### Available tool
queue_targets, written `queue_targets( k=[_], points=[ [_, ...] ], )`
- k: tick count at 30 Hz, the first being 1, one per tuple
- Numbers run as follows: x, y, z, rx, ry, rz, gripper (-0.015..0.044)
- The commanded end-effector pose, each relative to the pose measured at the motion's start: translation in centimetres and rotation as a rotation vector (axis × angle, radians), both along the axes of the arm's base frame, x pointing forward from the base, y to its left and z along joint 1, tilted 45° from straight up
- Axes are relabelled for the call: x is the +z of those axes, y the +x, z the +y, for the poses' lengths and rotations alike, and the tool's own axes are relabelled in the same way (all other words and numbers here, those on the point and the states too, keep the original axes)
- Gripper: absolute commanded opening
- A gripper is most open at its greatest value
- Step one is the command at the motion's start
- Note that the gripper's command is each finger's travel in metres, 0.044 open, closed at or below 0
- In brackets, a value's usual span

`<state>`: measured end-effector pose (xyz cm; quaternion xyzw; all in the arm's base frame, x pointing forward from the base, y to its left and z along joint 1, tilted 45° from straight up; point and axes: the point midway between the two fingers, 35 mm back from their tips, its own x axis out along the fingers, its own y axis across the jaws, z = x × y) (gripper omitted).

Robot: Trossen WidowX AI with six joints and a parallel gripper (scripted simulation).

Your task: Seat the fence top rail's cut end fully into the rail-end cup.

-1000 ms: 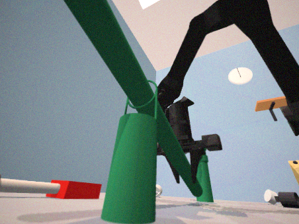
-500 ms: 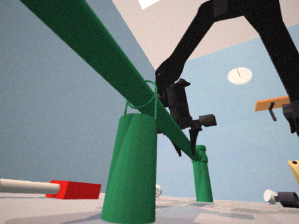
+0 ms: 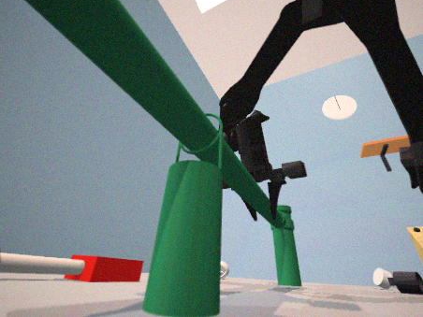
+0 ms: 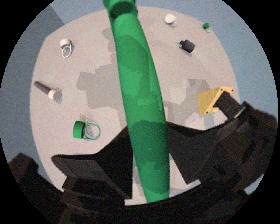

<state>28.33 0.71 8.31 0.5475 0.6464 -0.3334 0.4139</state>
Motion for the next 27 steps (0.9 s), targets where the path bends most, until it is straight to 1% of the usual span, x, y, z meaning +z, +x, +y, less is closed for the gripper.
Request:
queue_targets(
  k=[1, 27],
  points=[
    [0.0, 0.0, -0.1, -0.001, 0.000, -0.001, 0.0000],
    [0.3, 0.6, -1.2, -0.001, 0.000, -0.001, 0.0000]
  ],
)
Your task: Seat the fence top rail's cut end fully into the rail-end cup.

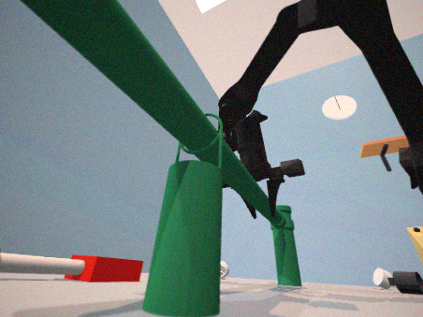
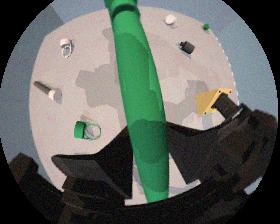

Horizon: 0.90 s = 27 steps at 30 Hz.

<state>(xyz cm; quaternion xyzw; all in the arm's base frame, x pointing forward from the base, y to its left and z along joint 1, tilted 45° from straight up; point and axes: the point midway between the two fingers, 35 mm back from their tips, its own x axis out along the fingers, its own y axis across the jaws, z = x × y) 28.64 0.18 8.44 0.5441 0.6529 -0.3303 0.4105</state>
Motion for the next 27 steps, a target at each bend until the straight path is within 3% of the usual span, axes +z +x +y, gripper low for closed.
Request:
queue_targets(
  k=[1, 27],
  points=[
    [0.2, 0.2, -0.7, -0.012, -0.010, -0.009, 0.0000],
    [-1.4, 0.3, -1.6, -0.001, -0.001, -0.001, 0.0000]
  ],
)
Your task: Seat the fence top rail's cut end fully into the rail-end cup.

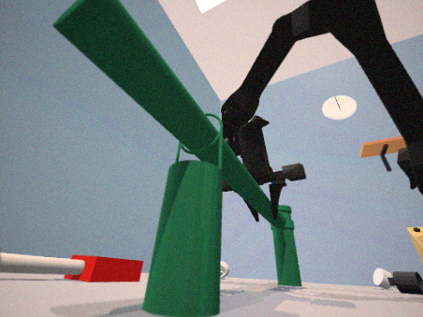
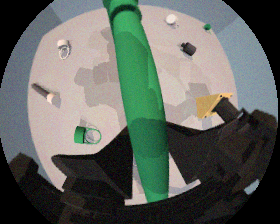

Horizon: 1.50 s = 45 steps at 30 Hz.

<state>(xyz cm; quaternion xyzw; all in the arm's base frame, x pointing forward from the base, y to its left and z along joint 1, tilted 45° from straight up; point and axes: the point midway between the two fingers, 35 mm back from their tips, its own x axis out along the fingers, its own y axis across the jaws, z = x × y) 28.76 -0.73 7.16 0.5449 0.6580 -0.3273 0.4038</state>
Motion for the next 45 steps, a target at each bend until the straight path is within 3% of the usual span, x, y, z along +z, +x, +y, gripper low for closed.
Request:
queue_targets(
  k=[1, 45],
  points=[
    [-0.12, 0.13, -0.67, -0.003, -0.016, -0.010, 0.0000],
    [-0.01, 0.03, -0.07, 0.001, -0.001, -0.001, 0.0000]
  ],
)
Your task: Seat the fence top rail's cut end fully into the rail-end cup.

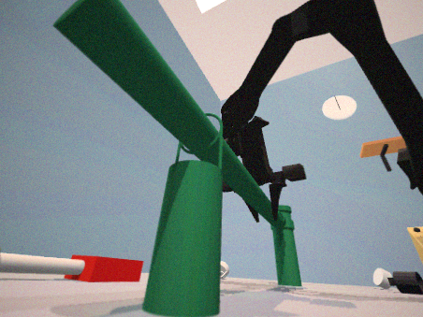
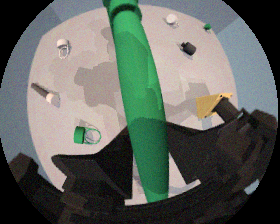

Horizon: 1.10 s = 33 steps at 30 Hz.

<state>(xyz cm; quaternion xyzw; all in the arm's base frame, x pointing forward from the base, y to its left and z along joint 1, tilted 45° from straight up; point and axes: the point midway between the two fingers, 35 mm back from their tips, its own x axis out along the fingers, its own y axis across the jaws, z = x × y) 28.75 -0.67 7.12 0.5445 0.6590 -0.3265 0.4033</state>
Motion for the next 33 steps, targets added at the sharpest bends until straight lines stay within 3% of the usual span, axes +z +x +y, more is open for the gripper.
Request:
queue_targets(
  k=[1, 33],
  points=[
    [0.03, 0.05, -0.14, -0.001, -0.003, -0.002, 0.0000],
    [-0.04, 0.25, -0.71, 0.000, -0.010, -0.004, 0.0000]
  ],
)
